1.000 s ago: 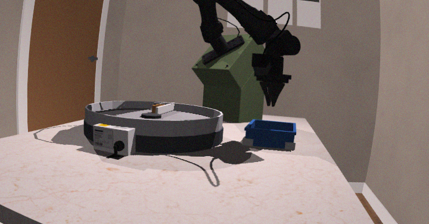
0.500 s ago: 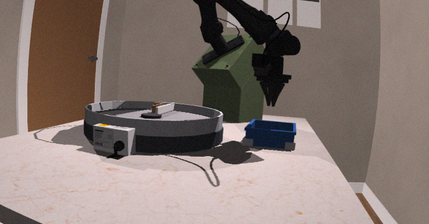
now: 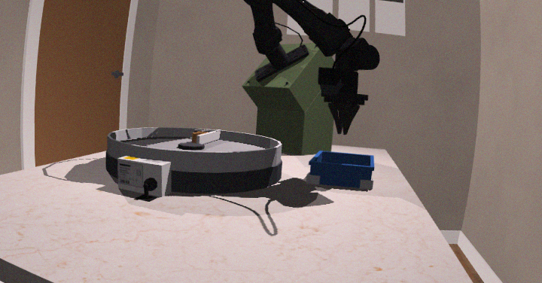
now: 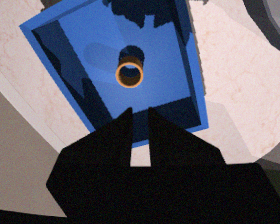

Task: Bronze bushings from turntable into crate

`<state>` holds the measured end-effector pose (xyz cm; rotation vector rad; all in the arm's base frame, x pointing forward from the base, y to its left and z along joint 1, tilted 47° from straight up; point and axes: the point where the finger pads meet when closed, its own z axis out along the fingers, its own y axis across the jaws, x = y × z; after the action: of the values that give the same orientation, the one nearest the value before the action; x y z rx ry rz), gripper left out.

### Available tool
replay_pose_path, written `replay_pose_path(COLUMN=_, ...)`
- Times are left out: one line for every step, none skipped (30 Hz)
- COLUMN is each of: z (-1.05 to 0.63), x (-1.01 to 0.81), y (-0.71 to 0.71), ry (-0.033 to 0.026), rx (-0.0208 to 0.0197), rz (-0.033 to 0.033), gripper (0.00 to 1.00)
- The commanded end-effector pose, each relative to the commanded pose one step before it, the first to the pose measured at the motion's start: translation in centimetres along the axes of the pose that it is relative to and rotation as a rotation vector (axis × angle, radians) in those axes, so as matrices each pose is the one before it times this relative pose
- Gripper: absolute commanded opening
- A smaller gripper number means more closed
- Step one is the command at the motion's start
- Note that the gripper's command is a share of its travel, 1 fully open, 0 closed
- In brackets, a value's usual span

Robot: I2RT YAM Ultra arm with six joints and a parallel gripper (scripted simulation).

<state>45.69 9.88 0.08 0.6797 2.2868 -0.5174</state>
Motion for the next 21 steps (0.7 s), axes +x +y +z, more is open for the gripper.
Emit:
replay_pose_path(z=-1.719, x=-0.72, y=0.942, ry=-0.02903, rx=-0.02493, rz=0.00321, gripper=0.14)
replay_pose_path(z=0.0, x=0.0, y=0.0, ry=0.0, rx=0.0, rz=0.0, gripper=0.14)
replay_pose_path(z=0.0, x=0.0, y=0.0, ry=0.0, rx=0.0, rz=0.0, gripper=0.14)
replay_pose_path(z=-0.01, x=0.007, y=-0.037, ry=0.00017, rx=0.00024, rz=-0.00054, gripper=0.13)
replay_pose_path(z=0.0, x=0.0, y=0.0, ry=0.0, rx=0.0, rz=0.0, gripper=0.13)
replay_pose_path(z=0.0, x=0.0, y=0.0, ry=0.0, rx=0.0, rz=0.0, gripper=0.13)
replay_pose_path(z=-0.003, x=0.109, y=-0.215, ry=0.00117, rx=0.00164, rz=-0.00367, gripper=0.13)
replay_pose_path(z=0.277, x=0.626, y=-0.53, ry=0.00647, rx=0.00895, rz=-0.01544, gripper=0.13)
replay_pose_path(z=0.004, x=-0.227, y=0.072, ry=-0.00591, rx=-0.00811, rz=0.00376, gripper=0.13)
replay_pose_path(z=0.007, x=-0.109, y=-0.22, ry=-0.00052, rx=-0.00073, rz=0.00107, gripper=0.13)
replay_pose_path(z=0.294, x=-0.321, y=-0.644, ry=0.00174, rx=0.00734, rz=0.0066, gripper=0.13)
replay_pose_path(z=0.301, x=-0.344, y=-0.755, ry=0.00247, rx=0.00706, rz=0.0068, gripper=0.13)
replay_pose_path(z=0.011, x=-0.078, y=-0.484, ry=0.00621, rx=-0.00464, rz=0.0, gripper=0.13)
replay_pose_path(z=0.006, x=-0.097, y=-0.597, ry=0.00633, rx=-0.00505, rz=-0.00002, gripper=0.13)
replay_pose_path(z=-0.002, x=-0.225, y=-0.81, ry=-0.00028, rx=0.00009, rz=-0.00005, gripper=0.13)
replay_pose_path(z=-0.007, x=-0.229, y=-0.932, ry=-0.00064, rx=0.00023, rz=-0.0001, gripper=0.13)
replay_pose_path(z=0.017, x=-0.412, y=-1.185, ry=0.0001, rx=0.00019, rz=0.00008, gripper=0.13)
replay_pose_path(z=0.014, x=-0.446, y=-1.349, ry=-0.00018, rx=0.00021, rz=0.00002, gripper=0.13)
replay_pose_path(z=-0.002, x=-0.408, y=-1.465, ry=-0.00093, rx=0.00029, rz=-0.00015, gripper=0.13)
replay_pose_path(z=0.012, x=-0.495, y=-1.606, ry=-0.00039, rx=0.00032, rz=0.0, gripper=0.13)
replay_pose_path(z=0.017, x=-0.57, y=-1.735, ry=-0.00027, rx=0.0003, rz=0.00005, gripper=0.13)
